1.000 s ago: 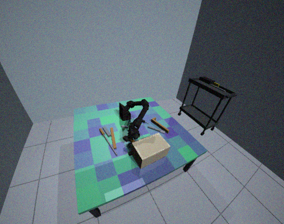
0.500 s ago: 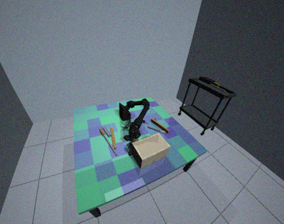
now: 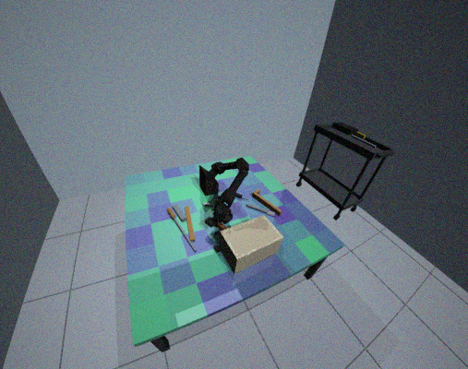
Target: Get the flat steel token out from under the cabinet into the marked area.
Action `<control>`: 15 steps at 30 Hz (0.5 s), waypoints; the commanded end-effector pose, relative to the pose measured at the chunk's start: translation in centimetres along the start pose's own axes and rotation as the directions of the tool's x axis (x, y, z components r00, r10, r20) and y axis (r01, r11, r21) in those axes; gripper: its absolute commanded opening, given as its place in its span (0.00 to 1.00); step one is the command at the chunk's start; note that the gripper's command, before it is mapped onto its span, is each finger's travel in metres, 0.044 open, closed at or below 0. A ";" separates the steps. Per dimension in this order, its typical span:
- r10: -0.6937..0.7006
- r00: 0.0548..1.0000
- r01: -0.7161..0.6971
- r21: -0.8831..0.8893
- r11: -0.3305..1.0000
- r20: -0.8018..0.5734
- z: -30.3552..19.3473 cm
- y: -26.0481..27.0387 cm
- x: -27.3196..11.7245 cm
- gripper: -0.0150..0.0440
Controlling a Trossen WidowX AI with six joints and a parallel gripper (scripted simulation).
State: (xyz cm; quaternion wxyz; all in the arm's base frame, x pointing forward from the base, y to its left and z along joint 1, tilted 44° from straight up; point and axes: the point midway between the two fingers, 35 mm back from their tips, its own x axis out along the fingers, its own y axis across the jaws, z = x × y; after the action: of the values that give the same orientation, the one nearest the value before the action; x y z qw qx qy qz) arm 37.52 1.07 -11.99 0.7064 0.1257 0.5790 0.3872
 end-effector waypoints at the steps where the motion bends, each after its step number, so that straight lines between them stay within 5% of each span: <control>1: 0.003 1.000 -0.003 -0.003 1.000 0.001 -0.6 0.0 0.1 0.25; 15: 0.003 1.000 -0.003 -0.002 1.000 0.000 -2.6 -0.1 0.1 0.25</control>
State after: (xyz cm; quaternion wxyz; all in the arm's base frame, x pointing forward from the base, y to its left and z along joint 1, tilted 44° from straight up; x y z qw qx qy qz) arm 35.73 0.45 -12.67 0.7066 0.1269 0.5782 0.3876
